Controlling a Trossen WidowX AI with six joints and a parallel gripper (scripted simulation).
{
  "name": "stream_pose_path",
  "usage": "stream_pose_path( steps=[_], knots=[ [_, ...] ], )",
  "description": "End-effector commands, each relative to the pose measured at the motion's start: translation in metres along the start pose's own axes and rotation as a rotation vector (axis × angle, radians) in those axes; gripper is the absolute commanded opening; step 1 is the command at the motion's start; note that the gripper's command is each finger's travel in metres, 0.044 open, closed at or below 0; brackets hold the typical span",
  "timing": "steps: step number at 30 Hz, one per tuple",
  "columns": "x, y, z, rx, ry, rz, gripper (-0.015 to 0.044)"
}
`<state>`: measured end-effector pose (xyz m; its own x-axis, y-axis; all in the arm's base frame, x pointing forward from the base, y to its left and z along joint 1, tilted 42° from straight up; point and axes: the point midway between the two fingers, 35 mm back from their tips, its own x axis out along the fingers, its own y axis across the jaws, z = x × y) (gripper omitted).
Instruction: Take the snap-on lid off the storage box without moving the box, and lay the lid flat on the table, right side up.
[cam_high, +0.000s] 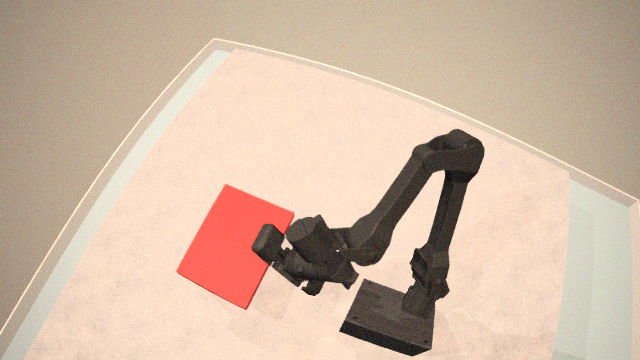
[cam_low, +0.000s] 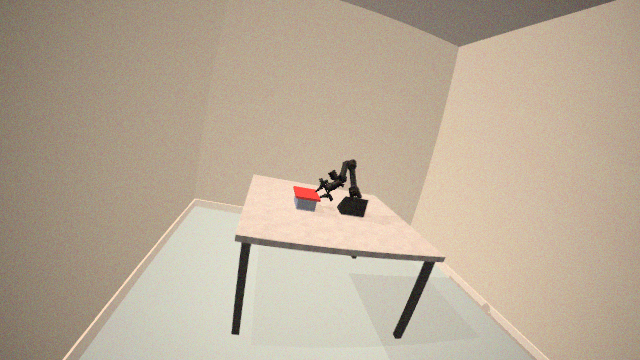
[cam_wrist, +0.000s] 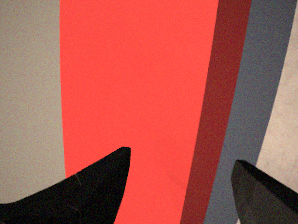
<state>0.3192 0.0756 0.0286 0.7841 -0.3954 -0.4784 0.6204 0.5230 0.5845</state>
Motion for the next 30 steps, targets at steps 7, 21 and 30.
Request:
stream_pose_path(
  steps=[7, 21, 30],
  knots=[
    [0.0026, -0.0014, -0.0005, -0.008, 0.003, 0.0, 0.0123],
    [0.002, -0.0004, 0.0, -0.004, 0.0, 0.0, 0.0],
    [0.0008, 0.001, 0.0, -0.004, 0.0, 0.0, 0.0]
  ],
)
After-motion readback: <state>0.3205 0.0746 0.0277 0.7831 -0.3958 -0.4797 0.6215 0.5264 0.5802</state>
